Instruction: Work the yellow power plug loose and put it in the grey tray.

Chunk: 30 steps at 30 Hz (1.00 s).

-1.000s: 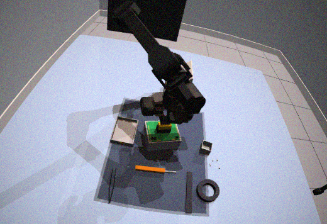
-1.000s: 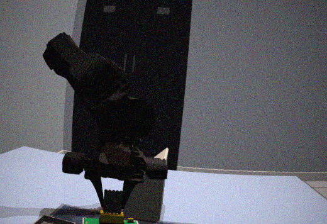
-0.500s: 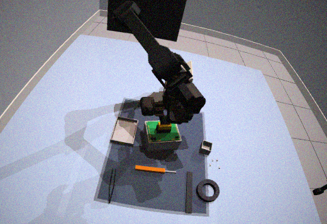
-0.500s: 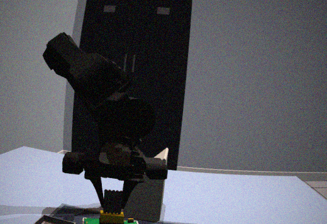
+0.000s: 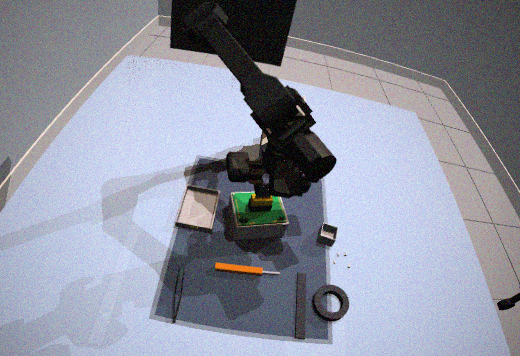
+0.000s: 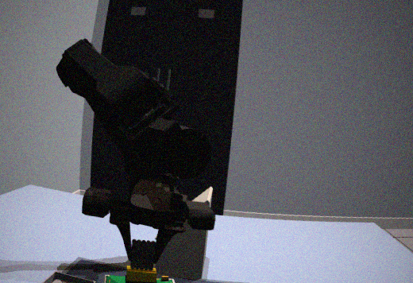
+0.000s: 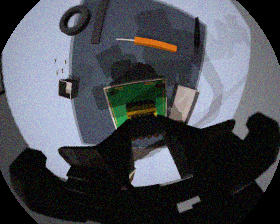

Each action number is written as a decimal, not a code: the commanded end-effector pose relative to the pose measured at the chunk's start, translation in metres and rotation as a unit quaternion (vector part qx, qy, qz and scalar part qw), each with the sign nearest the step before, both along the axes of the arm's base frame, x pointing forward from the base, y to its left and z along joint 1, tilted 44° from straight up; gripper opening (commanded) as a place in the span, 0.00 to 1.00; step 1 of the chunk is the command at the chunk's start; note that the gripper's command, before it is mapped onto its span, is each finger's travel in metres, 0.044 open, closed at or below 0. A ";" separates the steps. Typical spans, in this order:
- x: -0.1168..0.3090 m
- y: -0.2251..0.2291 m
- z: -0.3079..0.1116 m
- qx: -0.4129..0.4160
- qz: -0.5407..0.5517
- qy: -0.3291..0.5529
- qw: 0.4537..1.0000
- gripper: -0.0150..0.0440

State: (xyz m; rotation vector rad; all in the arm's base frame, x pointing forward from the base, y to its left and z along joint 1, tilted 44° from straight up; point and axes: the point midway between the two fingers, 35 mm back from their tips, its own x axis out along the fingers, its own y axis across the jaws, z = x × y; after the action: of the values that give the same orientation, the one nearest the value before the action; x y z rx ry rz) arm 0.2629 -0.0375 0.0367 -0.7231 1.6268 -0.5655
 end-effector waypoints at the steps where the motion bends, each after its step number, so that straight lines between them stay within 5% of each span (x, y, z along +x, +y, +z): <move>1: 0.001 0.001 0.010 0.051 0.002 0.001 0.999 0.25; 8: 0.003 -0.003 0.016 0.094 -0.006 0.003 0.996 0.25; 21: -0.001 0.015 0.002 -0.039 0.018 -0.002 0.999 0.25; 30: 0.002 0.005 0.014 0.051 0.002 0.001 0.999 0.25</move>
State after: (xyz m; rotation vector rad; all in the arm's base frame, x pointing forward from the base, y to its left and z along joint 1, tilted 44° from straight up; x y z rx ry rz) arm 0.2627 -0.0329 0.0412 -0.7252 1.6361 -0.5524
